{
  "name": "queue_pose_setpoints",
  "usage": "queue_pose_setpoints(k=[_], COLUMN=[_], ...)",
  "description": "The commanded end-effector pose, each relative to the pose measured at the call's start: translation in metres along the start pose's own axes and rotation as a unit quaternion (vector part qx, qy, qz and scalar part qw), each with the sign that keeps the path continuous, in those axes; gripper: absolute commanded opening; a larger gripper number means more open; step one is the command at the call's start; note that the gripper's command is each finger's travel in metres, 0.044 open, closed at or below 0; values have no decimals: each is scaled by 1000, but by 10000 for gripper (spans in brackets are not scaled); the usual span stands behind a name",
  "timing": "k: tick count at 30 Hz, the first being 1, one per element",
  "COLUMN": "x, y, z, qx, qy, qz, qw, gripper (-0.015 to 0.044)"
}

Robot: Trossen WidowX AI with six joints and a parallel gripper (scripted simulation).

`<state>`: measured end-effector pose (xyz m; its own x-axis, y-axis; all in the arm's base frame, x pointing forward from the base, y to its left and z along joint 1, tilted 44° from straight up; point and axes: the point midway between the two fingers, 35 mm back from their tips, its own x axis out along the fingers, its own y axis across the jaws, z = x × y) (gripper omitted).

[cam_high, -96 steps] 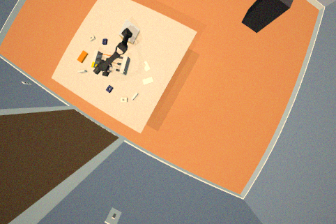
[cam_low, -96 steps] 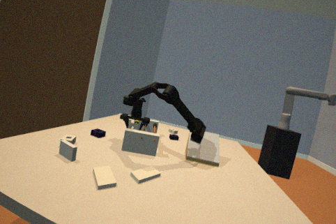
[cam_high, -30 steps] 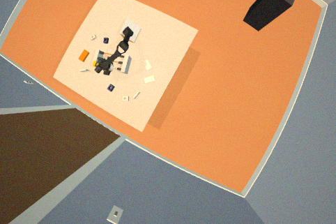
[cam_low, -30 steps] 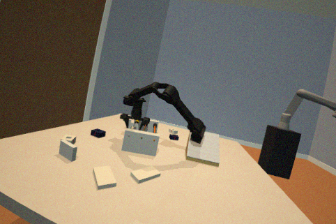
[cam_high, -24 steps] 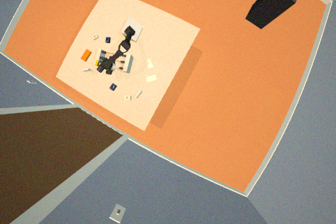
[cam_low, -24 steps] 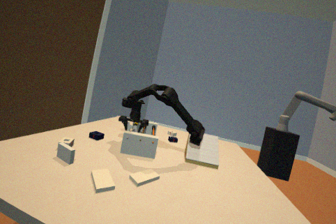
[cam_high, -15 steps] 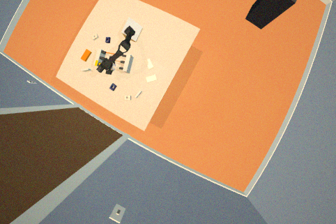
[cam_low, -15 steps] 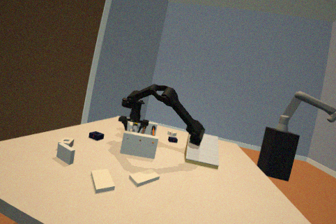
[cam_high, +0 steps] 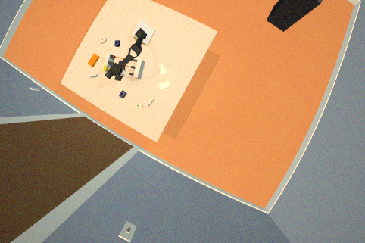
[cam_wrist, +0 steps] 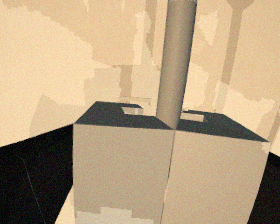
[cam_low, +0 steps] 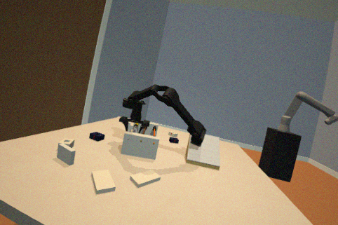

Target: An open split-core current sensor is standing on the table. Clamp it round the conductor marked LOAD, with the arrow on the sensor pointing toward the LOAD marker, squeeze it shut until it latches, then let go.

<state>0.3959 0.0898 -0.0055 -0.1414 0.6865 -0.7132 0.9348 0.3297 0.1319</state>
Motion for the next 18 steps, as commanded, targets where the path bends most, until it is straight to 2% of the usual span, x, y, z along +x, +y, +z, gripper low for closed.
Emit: queue_pose_setpoints(k=[1,18], x=[-9,0], y=[1,0], z=[8,0], qx=[1,0], qy=[-8,0], qz=[9,0], qw=[1000,1000], gripper=[0,0])
